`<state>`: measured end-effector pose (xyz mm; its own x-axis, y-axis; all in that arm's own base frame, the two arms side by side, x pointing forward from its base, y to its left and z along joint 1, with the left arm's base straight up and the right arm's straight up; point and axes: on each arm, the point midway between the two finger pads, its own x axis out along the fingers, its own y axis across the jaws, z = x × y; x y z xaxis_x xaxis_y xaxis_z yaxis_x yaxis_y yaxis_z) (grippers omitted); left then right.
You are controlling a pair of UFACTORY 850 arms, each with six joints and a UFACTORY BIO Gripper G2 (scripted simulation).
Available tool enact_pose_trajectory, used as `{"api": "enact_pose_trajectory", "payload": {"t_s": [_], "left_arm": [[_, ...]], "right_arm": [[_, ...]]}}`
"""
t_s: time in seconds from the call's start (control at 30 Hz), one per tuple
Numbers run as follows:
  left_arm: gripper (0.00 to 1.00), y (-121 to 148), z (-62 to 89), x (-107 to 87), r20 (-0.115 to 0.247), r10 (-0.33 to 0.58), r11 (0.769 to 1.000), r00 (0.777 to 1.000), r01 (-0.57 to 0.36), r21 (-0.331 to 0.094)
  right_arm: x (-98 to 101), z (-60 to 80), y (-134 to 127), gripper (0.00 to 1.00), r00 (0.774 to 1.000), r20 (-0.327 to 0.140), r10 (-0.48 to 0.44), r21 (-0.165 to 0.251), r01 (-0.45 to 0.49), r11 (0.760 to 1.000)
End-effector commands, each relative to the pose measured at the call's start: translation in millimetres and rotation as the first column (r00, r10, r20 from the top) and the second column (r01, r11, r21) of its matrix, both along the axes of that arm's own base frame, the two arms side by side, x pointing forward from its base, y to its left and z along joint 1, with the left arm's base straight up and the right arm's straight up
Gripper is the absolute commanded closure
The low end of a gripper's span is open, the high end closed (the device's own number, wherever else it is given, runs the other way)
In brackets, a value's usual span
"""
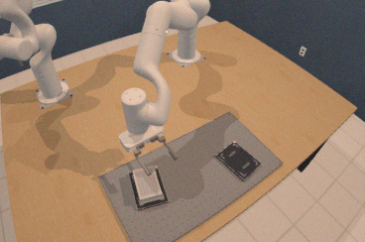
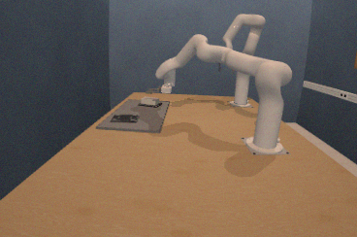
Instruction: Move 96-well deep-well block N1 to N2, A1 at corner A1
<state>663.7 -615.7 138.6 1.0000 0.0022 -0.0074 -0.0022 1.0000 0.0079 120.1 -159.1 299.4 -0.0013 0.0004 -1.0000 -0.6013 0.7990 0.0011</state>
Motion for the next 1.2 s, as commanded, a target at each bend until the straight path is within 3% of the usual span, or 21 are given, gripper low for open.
{"api": "enact_pose_trajectory", "payload": {"t_s": [0.0,1.17], "left_arm": [[0.63,17.5,6.9,-0.7,0.009,-0.002,1.000,1.000,0.002,-0.010],[0.63,167.5,45.8,3.7,0.009,-0.002,1.000,1.000,0.002,-0.009]], "right_arm": [[0.4,0.4,-0.2,0.00,1.000,0.001,0.000,-0.001,0.000,1.000],[0.4,0.4,-0.2,0.00,1.000,0.001,0.000,-0.001,0.000,1.000]]}}
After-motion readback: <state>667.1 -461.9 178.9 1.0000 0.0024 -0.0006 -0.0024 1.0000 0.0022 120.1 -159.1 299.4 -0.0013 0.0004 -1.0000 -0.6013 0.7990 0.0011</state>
